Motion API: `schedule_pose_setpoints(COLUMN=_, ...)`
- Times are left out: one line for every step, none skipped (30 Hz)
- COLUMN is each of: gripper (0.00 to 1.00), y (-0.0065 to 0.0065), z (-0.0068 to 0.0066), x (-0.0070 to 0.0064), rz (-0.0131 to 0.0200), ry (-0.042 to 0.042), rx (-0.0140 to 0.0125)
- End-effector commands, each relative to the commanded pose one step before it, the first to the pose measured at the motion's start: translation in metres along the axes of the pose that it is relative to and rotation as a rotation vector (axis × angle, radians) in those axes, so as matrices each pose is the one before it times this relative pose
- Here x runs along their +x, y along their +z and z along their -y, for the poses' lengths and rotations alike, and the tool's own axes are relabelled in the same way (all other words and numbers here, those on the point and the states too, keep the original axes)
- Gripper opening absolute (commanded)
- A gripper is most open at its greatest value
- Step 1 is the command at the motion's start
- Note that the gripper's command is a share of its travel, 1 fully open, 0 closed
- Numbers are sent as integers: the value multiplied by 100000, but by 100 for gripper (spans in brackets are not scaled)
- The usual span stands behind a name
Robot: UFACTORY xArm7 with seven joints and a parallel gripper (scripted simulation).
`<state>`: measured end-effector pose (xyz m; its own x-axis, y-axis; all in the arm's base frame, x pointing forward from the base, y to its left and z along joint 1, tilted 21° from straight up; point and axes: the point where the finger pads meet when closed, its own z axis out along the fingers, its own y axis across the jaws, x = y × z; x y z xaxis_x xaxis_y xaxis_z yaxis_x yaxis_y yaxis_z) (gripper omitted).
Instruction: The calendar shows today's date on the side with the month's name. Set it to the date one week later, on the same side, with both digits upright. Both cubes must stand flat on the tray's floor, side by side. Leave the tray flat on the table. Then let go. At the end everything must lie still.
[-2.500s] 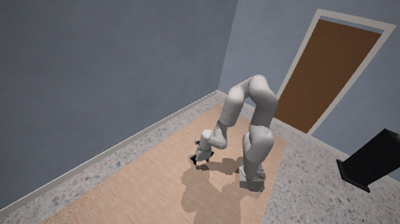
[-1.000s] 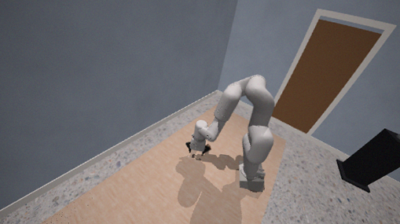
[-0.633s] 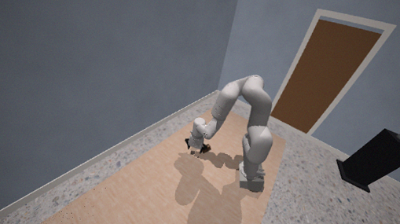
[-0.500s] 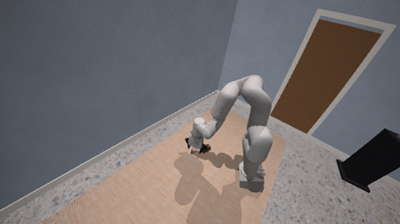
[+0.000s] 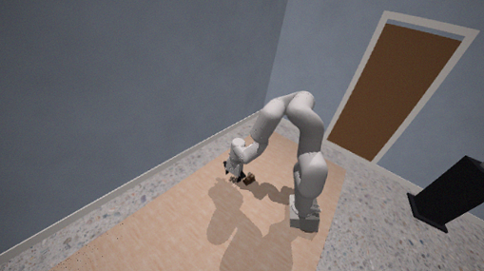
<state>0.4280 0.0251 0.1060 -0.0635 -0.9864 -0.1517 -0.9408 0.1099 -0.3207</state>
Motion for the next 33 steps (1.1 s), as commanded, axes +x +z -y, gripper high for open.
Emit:
schedule_pose_setpoints(gripper=100, y=-30, z=1492, x=606, rz=-62, ry=2972, rx=18)
schedule_pose_setpoints(gripper=100, y=3, z=0, x=0, rz=0, ry=0, rx=0)
schedule_pose_setpoints(gripper=100, y=22, z=0, x=0, rz=1, ry=0, rx=0)
schedule_pose_setpoints(gripper=100, y=55, z=0, x=0, rz=1, ry=0, rx=0)
schedule_pose_setpoints(gripper=100, y=95, z=0, x=0, rz=1, ry=0, rx=0)
schedule_pose_setpoints(gripper=100, y=140, z=0, x=0, rz=0, ry=0, rx=0)
schedule_pose_setpoints(gripper=100, y=185, z=-1, x=1, rz=-3, ry=0, rx=0)
schedule_pose_setpoints(gripper=100, y=224, z=1, x=-1, rz=4, ry=0, rx=1)
schedule_pose_setpoints(gripper=100, y=259, z=-1, x=1, rz=-4, ry=0, rx=-1)
schedule_pose_setpoints(gripper=100, y=283, z=1, x=-1, rz=4, ry=-1, rx=1)
schedule_pose_setpoints(gripper=100, y=299, z=0, x=0, rz=-1, ry=0, rx=0)
schedule_pose_setpoints(gripper=100, y=303, z=0, x=0, rz=-1, ry=0, rx=0)
schedule_pose_setpoints(gripper=100, y=297, z=1, x=0, rz=2, ry=0, rx=0)
schedule_pose_setpoints(gripper=100, y=0, z=0, x=0, rz=0, ry=0, rx=0)
schedule_pose_setpoints(gripper=100, y=0, z=0, x=0, rz=0, ry=0, rx=0)
schedule_pose_setpoints(gripper=100, y=281, z=-1, x=1, rz=-4, ry=1, rx=-1)
schedule_pose_setpoints(gripper=100, y=253, z=1, x=-1, rz=3, ry=-1, rx=1)
schedule_pose_setpoints(gripper=100, y=220, z=-1, x=1, rz=-4, ry=1, rx=-1)
schedule_pose_setpoints(gripper=100, y=179, z=1, x=-1, rz=3, ry=-1, rx=1)
schedule_pose_setpoints(gripper=100, y=136, z=0, x=0, rz=0, ry=0, rx=0)
schedule_pose_setpoints(gripper=100, y=93, z=-1, x=0, rz=-1, ry=0, rx=0)
schedule_pose_setpoints(gripper=100, y=53, z=-1, x=0, rz=-1, ry=0, rx=0)
schedule_pose_setpoints(gripper=100, y=22, z=0, x=0, rz=-1, ry=0, rx=0)
schedule_pose_setpoints(gripper=100, y=3, z=0, x=0, rz=0, ry=0, rx=0)
schedule_pose_setpoints(gripper=100, y=0, z=0, x=0, rz=0, ry=0, rx=0)
schedule_pose_setpoints(gripper=100, y=0, z=0, x=0, rz=0, ry=0, rx=0)
schedule_pose_setpoints(gripper=100, y=0, z=0, x=0, rz=0, ry=0, rx=0)
schedule_pose_setpoints(gripper=100, y=0, z=0, x=0, rz=0, ry=0, rx=0)
schedule_pose_setpoints(gripper=100, y=0, z=0, x=0, rz=0, ry=0, rx=0)
schedule_pose_setpoints(gripper=100, y=0, z=0, x=0, rz=0, ry=0, rx=0)
schedule_pose_setpoints(gripper=100, y=0, z=0, x=0, rz=0, ry=0, rx=0)
schedule_pose_setpoints(gripper=100, y=0, z=0, x=0, rz=0, ry=0, rx=0)
schedule_pose_setpoints(gripper=100, y=0, z=0, x=0, rz=0, ry=0, rx=0)
